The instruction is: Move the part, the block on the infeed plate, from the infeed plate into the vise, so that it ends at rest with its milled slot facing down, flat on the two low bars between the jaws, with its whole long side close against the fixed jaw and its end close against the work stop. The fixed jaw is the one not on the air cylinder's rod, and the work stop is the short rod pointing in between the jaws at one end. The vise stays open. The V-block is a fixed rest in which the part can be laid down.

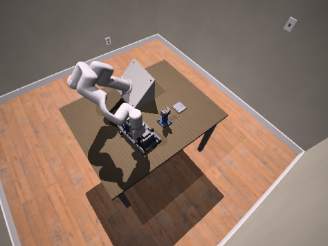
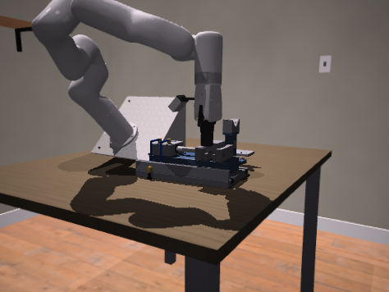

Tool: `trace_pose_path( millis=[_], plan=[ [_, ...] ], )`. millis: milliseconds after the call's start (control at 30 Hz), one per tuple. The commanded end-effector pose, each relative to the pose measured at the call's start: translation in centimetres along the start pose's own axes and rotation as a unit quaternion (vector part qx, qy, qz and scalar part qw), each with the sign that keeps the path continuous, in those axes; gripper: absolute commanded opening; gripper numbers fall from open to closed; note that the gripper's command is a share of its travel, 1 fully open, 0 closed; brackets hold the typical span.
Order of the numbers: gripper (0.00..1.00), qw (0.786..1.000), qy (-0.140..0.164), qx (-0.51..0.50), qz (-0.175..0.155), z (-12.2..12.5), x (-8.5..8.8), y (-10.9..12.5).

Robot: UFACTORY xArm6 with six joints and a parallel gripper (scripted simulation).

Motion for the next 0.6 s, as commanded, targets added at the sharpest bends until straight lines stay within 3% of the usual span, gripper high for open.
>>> trace_pose_path(
  millis=[0,567],
  plan=[
    [0.0,1.0,0.0,-0.001,-0.002,0.0,0.6,0.1],
    [0.0,1.0,0.0,-0.001,-0.002,0.0,4.2,0.1]
  ],
)
Point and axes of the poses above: the point where the finger pads meet when closed, its own x axis back along the fingers, its own z axis across the jaws, y = z × x, the point moved 8 cm from there along x, back along the fingers
